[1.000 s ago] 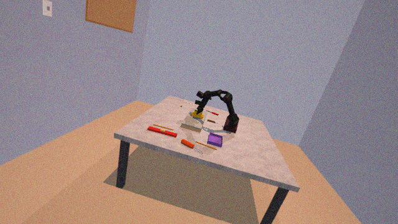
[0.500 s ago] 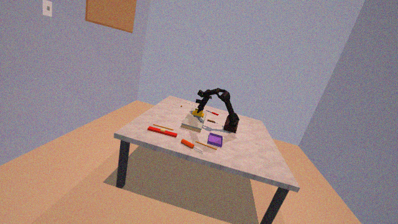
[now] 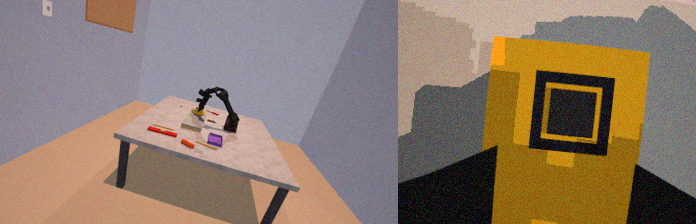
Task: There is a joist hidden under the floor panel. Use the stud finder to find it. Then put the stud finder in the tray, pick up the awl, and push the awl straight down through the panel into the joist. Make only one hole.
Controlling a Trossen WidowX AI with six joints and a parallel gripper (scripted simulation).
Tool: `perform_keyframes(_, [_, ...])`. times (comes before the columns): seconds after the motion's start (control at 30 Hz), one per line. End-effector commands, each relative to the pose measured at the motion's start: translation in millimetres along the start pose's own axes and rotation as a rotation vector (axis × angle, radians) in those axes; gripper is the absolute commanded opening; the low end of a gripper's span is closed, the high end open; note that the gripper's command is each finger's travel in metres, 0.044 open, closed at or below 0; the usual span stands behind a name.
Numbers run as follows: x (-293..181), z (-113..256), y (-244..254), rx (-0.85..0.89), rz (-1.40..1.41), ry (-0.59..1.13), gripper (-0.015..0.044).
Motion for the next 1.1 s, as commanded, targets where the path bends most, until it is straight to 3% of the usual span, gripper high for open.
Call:
perform_keyframes(0.0, [0,0,-14,-0.007,-0.001,0.002,0.0])
perform_keyframes(0.73, [5,2,-84,-0.01,0.001,0.001,0.0])
perform_keyframes(1.07, [6,2,-82,-0.006,-0.001,-0.002,0.0])
Point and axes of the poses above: the point midway between the two fingers, 35 mm back from their tips, its own z axis back along the fingers, its own y axis across the jaws, x = y × z, the point moved 2 cm from there along z, back along the fingers, and after that the axes turned 4 degrees about -z, right-handed, at the moved point
